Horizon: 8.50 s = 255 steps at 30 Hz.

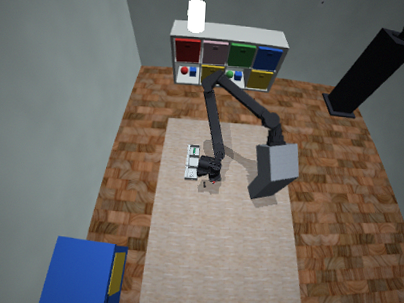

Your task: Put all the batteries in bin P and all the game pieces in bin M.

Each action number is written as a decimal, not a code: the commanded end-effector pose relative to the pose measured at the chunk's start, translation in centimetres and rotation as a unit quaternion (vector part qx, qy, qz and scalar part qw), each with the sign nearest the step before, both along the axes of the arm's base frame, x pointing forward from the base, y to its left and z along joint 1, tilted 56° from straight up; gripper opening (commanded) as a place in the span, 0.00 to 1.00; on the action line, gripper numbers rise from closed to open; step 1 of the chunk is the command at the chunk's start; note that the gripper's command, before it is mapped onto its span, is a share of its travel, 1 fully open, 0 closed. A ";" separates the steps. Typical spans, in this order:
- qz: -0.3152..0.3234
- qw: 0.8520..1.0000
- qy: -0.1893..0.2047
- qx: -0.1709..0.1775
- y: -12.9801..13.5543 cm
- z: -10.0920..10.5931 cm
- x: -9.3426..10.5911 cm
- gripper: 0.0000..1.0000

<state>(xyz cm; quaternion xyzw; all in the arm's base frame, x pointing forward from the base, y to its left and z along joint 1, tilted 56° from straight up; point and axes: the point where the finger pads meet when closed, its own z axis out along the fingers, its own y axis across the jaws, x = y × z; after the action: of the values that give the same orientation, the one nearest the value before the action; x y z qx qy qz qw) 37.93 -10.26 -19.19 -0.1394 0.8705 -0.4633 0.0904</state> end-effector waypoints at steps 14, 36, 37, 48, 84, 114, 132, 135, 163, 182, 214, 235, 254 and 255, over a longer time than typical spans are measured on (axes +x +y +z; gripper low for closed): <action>0.020 1.000 0.015 -0.006 0.0 0.5 -0.7 0.30; 0.021 1.000 0.020 -0.005 0.4 -0.4 -1.2 0.30; 0.015 1.000 0.019 -0.006 -0.7 -0.8 -1.2 0.30; 0.015 1.000 0.019 -0.006 -3.5 -2.7 0.2 0.30; 0.017 0.999 0.027 -0.006 -6.2 -4.6 0.1 0.30; 0.020 0.999 0.030 -0.005 -5.9 -4.6 -1.3 0.10; 0.020 0.999 0.031 -0.005 -6.0 -4.7 -1.7 0.10; 0.020 0.999 0.031 -0.005 -6.0 -4.6 -1.7 0.10; 0.027 0.999 0.022 -0.006 -1.6 -1.4 -2.2 0.10; 0.016 0.999 0.034 -0.006 -1.5 -1.4 -3.5 0.10; 0.021 1.000 0.020 -0.006 -1.2 -1.2 -2.0 0.10; 0.021 1.000 0.020 -0.006 -1.3 -1.2 -1.9 0.10; 0.027 0.999 0.020 -0.006 -0.3 -0.5 -2.2 0.10; 0.027 0.999 0.020 -0.006 -0.2 -0.5 -2.2 0.10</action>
<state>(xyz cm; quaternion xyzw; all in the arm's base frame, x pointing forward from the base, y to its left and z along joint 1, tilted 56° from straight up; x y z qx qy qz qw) 36.24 -11.74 -20.33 -0.1606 0.8664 -0.4655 0.0822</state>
